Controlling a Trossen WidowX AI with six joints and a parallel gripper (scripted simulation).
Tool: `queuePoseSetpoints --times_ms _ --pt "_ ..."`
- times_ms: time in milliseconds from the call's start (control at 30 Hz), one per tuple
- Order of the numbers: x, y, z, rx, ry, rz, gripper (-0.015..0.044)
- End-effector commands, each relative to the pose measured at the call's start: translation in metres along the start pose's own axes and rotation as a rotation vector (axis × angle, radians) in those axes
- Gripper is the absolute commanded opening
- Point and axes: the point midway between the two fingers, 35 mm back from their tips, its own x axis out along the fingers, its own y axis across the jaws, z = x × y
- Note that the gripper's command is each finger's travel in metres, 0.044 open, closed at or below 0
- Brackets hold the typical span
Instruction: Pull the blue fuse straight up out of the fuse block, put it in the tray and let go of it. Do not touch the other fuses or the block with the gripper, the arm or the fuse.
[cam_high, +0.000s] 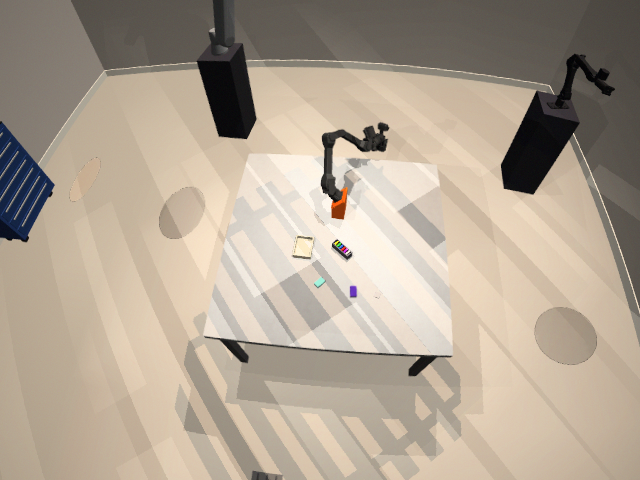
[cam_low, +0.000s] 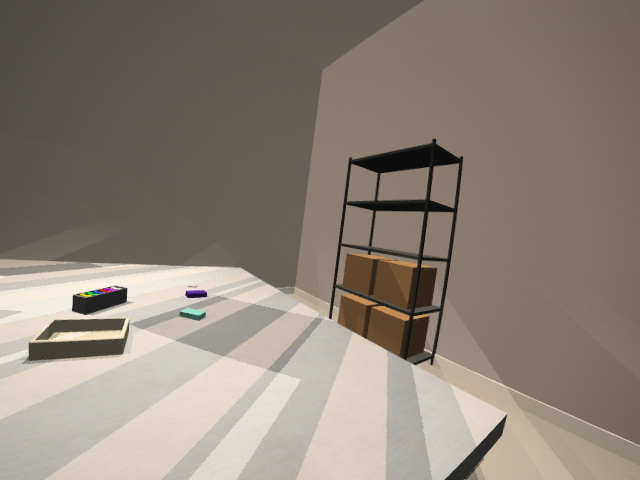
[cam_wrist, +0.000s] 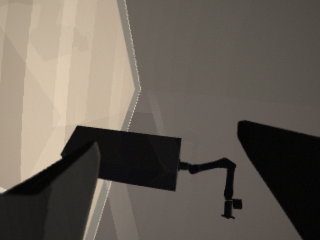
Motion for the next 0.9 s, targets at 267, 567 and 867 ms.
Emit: queuePoseSetpoints --times_ms 267,567,867 --pt "-0.054 -0.020 -0.116 0.290 0.320 -0.049 0.0164" --pt "-0.144 -0.019 -0.234 0.754 0.645 -0.155 0.0063" --pt "-0.257 0.009 -0.318 1.246 0.922 -0.360 0.0063"
